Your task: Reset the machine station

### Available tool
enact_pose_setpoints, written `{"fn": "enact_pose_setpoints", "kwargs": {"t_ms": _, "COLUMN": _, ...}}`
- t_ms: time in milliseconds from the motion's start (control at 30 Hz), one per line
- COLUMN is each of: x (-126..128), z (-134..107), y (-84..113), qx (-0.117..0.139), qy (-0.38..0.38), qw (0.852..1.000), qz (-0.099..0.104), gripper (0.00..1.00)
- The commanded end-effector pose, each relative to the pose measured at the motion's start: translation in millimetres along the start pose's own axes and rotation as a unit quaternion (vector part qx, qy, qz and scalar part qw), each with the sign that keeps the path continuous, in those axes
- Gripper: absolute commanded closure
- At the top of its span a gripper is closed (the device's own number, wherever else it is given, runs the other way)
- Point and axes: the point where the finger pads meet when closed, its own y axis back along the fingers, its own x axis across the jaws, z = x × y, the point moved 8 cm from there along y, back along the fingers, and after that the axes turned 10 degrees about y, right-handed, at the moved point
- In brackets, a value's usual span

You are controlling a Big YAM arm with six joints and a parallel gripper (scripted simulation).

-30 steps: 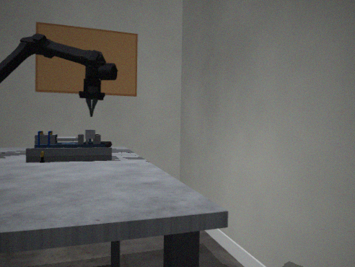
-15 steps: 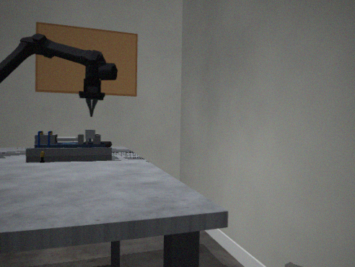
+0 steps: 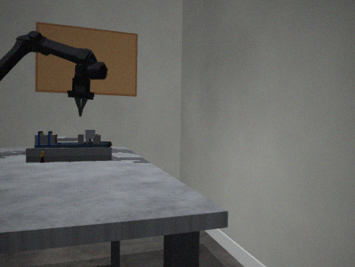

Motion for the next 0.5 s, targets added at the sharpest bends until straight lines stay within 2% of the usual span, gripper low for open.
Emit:
{"fn": "enact_pose_setpoints", "kwargs": {"t_ms": 0, "x": 6, "z": 2, "y": 27.5, "qx": -0.022, "qy": 0.021, "qw": 0.999, "qz": 0.032, "gripper": 1.00}}
{"fn": "enact_pose_setpoints", "kwargs": {"t_ms": 200, "x": 19, "z": -4, "y": 28.2, "qx": -0.028, "qy": 0.035, "qw": 0.998, "qz": 0.033, "gripper": 1.00}}
{"fn": "enact_pose_setpoints", "kwargs": {"t_ms": 467, "x": 24, "z": -6, "y": 27.9, "qx": -0.030, "qy": 0.040, "qw": 0.998, "qz": 0.033, "gripper": 1.00}}
